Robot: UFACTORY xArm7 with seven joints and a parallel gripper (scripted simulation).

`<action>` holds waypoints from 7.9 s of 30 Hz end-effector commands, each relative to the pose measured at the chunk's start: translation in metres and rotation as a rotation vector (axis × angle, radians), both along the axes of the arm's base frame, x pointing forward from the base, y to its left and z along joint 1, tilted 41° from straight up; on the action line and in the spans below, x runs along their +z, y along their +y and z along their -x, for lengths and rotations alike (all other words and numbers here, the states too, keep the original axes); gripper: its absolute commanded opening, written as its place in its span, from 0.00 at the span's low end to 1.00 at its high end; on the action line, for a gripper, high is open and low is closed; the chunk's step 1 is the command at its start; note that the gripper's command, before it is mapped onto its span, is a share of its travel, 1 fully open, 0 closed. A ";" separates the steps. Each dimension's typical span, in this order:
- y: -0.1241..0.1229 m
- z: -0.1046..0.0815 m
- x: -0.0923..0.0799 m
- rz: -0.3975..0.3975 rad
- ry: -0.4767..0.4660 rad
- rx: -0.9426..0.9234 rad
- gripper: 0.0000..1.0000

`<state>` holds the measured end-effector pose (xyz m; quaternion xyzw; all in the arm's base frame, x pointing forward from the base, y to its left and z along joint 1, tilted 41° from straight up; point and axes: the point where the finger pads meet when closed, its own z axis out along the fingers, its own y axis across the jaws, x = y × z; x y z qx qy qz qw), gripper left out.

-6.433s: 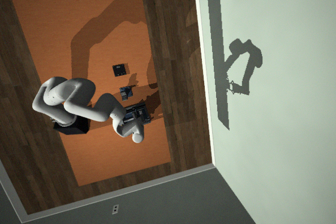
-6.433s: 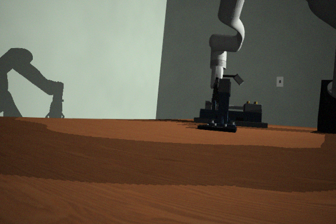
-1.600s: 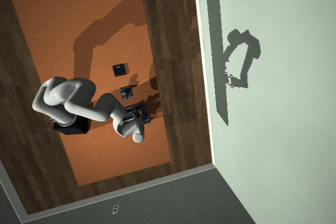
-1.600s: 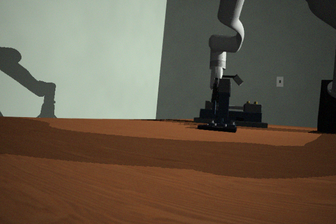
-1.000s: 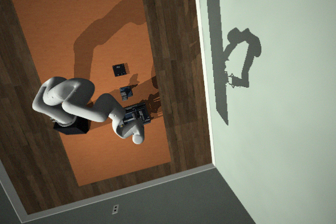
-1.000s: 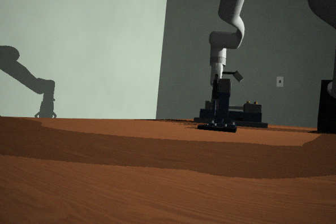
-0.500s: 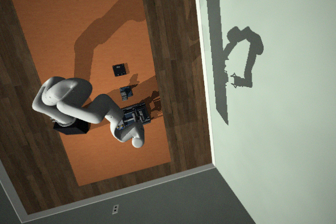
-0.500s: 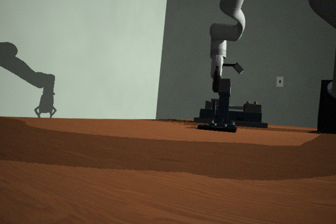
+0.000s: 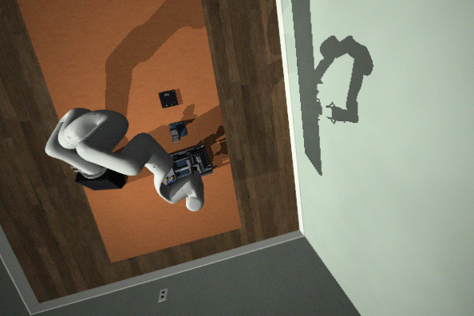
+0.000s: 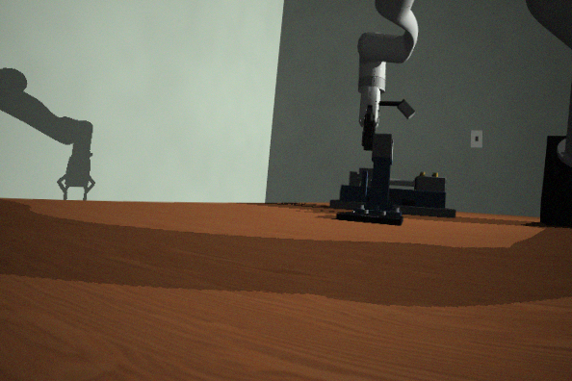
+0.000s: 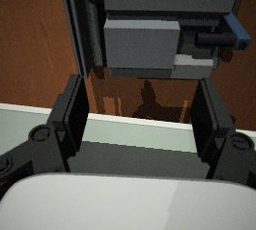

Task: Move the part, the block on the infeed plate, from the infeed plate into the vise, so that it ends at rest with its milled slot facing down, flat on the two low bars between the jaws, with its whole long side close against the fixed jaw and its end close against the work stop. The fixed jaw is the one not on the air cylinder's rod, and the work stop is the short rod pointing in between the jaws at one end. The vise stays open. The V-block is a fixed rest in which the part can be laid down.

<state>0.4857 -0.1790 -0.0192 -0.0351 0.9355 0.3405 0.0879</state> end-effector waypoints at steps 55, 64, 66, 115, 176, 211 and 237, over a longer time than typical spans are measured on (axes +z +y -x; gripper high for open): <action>-0.037 -0.006 -0.026 0.004 -0.002 -0.004 0.00; -0.037 -0.006 -0.026 0.004 -0.002 -0.004 0.00; -0.037 -0.006 -0.026 0.004 -0.002 -0.004 0.00; -0.019 -0.010 -0.048 0.004 -0.002 -0.004 0.00; -0.005 -0.014 -0.066 0.004 -0.002 -0.004 0.00; -0.003 -0.015 -0.069 0.004 -0.002 -0.004 0.00; 0.001 -0.016 -0.073 0.004 -0.002 -0.004 0.00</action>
